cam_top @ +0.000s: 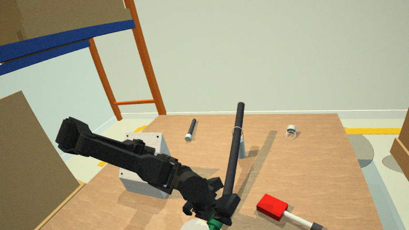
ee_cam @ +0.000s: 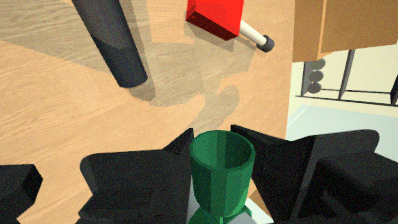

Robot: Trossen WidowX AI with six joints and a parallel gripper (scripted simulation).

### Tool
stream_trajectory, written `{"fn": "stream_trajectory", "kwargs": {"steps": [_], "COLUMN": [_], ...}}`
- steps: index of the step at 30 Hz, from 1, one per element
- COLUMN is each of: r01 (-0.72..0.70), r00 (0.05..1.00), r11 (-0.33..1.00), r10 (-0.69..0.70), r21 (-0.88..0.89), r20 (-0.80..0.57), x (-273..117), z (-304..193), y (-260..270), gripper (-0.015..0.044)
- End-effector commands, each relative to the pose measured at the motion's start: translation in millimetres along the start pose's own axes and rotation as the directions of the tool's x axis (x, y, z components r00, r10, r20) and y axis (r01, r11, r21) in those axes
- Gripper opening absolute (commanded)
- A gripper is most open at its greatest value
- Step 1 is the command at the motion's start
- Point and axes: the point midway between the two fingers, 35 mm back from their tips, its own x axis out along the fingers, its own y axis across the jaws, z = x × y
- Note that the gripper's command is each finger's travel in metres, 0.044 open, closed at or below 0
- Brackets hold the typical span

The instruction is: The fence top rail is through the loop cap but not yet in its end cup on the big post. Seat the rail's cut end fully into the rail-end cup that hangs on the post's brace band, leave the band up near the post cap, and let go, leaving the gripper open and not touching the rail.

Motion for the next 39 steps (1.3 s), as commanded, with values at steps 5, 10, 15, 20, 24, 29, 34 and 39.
{"fn": "stream_trajectory", "kwargs": {"steps": [5, 10, 15, 20, 24, 29, 34, 39], "r01": [0.001, 0.002, 0.004, 0.007, 0.010, 0.014, 0.014, 0.012], "r00": [0.999, 0.998, 0.997, 0.995, 0.993, 0.992, 0.991, 0.993], "r11": [0.997, 0.994, 0.991, 0.985, 0.979, 0.974, 0.973, 0.977], "r10": [0.002, 0.004, 0.006, 0.009, 0.013, 0.016, 0.017, 0.014], "r21": [-0.073, -0.105, -0.132, -0.171, -0.203, -0.228, -0.231, -0.214], "r20": [0.039, 0.058, 0.073, 0.096, 0.114, 0.128, 0.130, 0.120], "x": [-3, -5, -6, -8, -10, -11, -11, -10], "z": [-1, -1, -1, -2, -3, -4, -4, -3], "y": [7, 10, 12, 16, 19, 21, 21, 20], "gripper": [0.0000, 0.0000, 0.0000, 0.0000, 0.0000, 0.0000, 0.0000, 0.0000]}}
